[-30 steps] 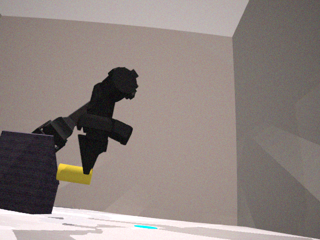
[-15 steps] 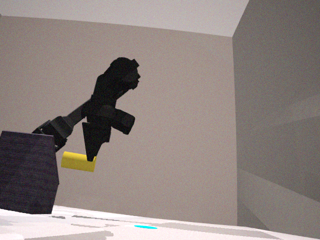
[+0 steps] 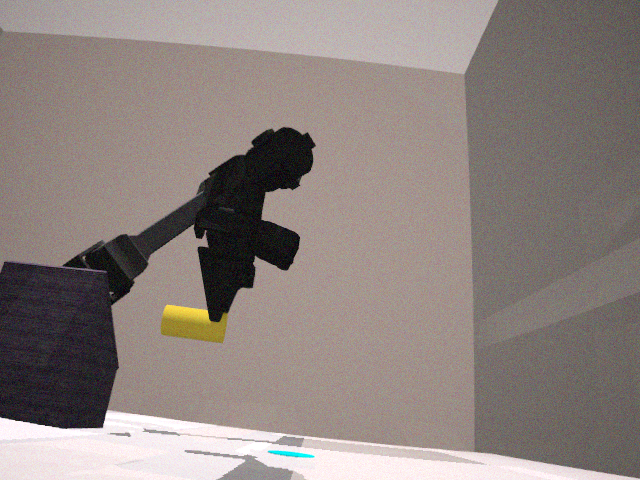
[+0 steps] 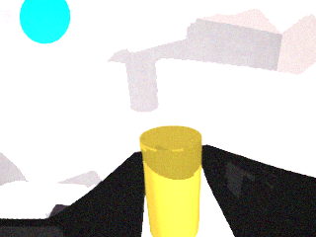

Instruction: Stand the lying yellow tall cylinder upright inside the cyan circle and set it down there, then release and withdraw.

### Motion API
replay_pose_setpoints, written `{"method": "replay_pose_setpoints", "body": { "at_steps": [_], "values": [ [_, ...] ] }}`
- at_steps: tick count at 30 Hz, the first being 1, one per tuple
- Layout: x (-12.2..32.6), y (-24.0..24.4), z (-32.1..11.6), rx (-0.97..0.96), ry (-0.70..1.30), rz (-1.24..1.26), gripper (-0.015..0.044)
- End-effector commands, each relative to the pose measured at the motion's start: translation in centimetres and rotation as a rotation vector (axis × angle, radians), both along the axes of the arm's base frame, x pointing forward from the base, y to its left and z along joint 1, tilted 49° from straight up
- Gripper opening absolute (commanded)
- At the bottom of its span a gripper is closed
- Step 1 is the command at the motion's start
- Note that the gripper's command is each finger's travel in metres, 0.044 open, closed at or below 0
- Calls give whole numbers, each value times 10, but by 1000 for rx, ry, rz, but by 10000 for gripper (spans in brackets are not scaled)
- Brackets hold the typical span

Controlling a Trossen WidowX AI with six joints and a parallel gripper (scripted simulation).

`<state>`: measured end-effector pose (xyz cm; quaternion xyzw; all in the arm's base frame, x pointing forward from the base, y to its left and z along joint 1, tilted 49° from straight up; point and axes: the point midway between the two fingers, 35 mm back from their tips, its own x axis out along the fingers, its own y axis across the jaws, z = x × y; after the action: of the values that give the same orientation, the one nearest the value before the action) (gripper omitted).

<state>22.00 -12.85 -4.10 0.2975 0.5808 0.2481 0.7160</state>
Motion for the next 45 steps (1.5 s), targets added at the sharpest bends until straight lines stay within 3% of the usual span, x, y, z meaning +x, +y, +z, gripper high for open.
{"method": "replay_pose_setpoints", "body": {
  "at_steps": [1,45],
  "values": [
    [12,-1,9,-2,15,-28,105],
    [93,40,91,96,278,-287,105]
  ]
}}
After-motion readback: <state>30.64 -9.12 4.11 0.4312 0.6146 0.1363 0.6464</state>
